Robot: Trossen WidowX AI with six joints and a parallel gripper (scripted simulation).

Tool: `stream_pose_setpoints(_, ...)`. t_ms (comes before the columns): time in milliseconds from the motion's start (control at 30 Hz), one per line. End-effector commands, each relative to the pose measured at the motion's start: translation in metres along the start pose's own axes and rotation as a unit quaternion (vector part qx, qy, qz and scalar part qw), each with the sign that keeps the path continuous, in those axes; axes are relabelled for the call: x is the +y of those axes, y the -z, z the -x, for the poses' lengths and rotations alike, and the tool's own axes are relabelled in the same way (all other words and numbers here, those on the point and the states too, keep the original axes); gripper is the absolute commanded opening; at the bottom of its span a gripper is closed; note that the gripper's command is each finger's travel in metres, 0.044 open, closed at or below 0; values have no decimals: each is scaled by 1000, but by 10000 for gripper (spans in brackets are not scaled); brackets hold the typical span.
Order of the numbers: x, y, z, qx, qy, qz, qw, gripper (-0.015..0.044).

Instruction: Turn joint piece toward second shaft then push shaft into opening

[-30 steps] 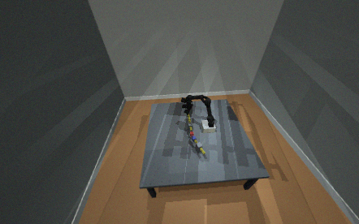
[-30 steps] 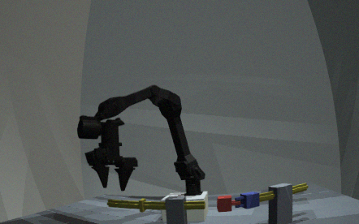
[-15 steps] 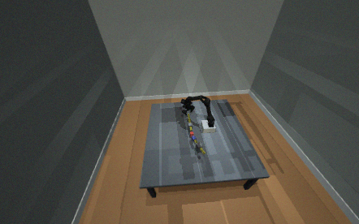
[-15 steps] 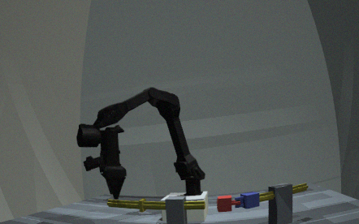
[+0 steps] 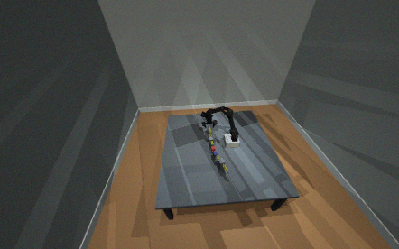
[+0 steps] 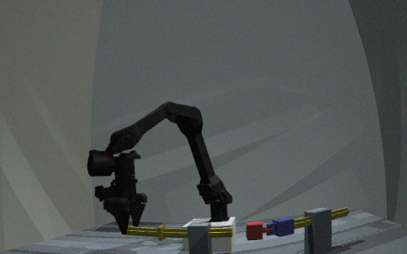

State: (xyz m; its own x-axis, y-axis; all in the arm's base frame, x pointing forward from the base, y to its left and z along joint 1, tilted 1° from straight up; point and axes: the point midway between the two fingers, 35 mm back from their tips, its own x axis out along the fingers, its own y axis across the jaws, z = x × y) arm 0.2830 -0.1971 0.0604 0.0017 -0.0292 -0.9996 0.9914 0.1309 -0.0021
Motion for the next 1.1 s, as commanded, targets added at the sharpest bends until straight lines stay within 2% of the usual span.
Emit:
stream_pose_setpoints(0,-1,-1,-5,-2,3,-44,999,440)
stream_pose_setpoints(833,-1,1,-33,-2,3,-44,999,440)
stream_pose_setpoints(1067,-1,1,-33,-2,3,-44,999,256)
